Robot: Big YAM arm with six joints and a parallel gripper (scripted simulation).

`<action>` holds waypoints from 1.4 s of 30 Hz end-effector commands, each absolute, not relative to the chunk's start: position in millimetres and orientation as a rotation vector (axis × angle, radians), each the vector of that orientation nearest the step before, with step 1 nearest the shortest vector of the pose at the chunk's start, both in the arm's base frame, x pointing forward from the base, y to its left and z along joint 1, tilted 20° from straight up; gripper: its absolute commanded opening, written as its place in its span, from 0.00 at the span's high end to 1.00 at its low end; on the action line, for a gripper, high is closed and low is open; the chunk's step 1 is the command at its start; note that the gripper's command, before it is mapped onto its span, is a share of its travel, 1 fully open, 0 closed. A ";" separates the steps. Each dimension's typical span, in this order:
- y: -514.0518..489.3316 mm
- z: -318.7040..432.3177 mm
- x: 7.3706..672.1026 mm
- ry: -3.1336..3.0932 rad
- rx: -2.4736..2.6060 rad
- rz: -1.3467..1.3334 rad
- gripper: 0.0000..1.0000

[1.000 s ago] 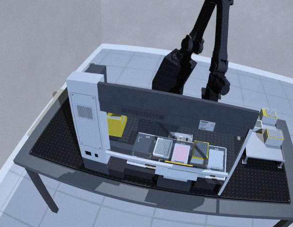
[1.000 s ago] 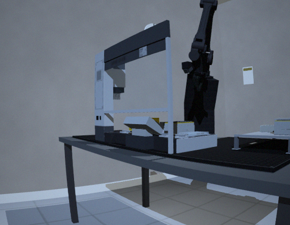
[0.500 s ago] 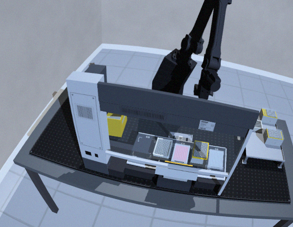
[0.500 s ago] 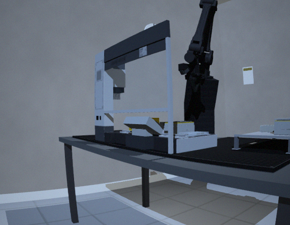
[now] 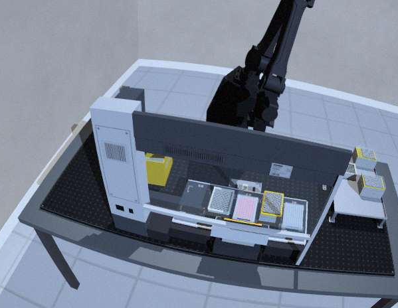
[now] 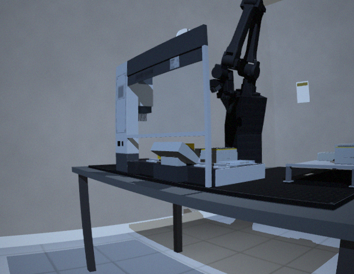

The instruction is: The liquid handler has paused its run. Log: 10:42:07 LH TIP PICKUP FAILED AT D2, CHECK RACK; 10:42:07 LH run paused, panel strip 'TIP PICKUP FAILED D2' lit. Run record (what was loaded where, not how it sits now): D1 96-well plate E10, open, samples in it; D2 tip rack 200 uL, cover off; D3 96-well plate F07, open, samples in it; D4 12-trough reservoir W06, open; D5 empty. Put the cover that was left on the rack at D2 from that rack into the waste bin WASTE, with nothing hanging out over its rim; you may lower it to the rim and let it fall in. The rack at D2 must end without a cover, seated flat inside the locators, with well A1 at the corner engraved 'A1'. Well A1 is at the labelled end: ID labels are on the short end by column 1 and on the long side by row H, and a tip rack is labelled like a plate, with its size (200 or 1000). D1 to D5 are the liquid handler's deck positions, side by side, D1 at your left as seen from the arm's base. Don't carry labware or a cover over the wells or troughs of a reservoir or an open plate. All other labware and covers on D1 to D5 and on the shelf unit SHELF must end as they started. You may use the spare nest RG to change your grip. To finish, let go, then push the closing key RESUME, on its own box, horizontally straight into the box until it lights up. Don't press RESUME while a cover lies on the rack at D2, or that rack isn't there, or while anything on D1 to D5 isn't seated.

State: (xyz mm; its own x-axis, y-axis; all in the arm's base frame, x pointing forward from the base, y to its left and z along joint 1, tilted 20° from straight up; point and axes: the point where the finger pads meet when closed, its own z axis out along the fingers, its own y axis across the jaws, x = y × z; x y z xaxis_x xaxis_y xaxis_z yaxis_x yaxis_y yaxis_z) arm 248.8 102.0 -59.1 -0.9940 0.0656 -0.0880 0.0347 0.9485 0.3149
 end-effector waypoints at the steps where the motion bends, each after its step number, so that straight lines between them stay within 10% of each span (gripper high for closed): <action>1: 105.5 -56.8 261.0 2.971 -0.017 0.494 1.00; 42: -28.2 -101.0 259.0 2.988 0.062 0.494 1.00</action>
State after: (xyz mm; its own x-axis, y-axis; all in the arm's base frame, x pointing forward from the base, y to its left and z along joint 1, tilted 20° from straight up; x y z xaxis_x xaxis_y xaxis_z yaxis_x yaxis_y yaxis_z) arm 251.0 -12.4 -97.0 -0.9922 0.0862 -0.0898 0.0526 0.9441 0.3255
